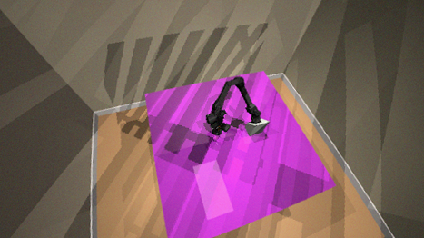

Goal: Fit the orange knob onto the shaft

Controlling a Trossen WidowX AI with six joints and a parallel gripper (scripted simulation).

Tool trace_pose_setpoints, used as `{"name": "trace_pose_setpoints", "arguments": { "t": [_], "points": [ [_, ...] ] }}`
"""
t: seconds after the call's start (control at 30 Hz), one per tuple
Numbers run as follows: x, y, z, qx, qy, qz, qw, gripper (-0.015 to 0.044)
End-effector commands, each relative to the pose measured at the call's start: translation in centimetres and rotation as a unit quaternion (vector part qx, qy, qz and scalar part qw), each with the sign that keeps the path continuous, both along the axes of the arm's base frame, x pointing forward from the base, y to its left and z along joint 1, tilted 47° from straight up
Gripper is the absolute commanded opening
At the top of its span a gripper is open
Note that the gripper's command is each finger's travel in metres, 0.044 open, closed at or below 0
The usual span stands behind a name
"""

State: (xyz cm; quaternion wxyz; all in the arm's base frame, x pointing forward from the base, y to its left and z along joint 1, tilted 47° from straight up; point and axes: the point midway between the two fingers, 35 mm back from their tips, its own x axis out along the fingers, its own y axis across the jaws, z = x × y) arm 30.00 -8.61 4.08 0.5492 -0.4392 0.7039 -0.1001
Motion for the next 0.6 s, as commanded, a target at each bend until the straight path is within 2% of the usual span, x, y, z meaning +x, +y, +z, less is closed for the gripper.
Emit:
{"name": "trace_pose_setpoints", "arguments": {
  "t": [0.0, 0.2, 0.4, 0.57],
  "points": [
    [0.03, 0.05, 0.09, 0.0, 0.0, 0.001, 1.0, 0.0],
    [0.12, 0.18, 0.39, 0.0, 0.009, 0.01, 1.0, 0.0],
    [0.21, 0.11, 0.32, 0.001, 0.073, 0.07, 0.995, 0.0],
    [0.08, 0.05, 0.16, 0.001, 0.076, 0.073, 0.994, 0.0]
  ]
}}
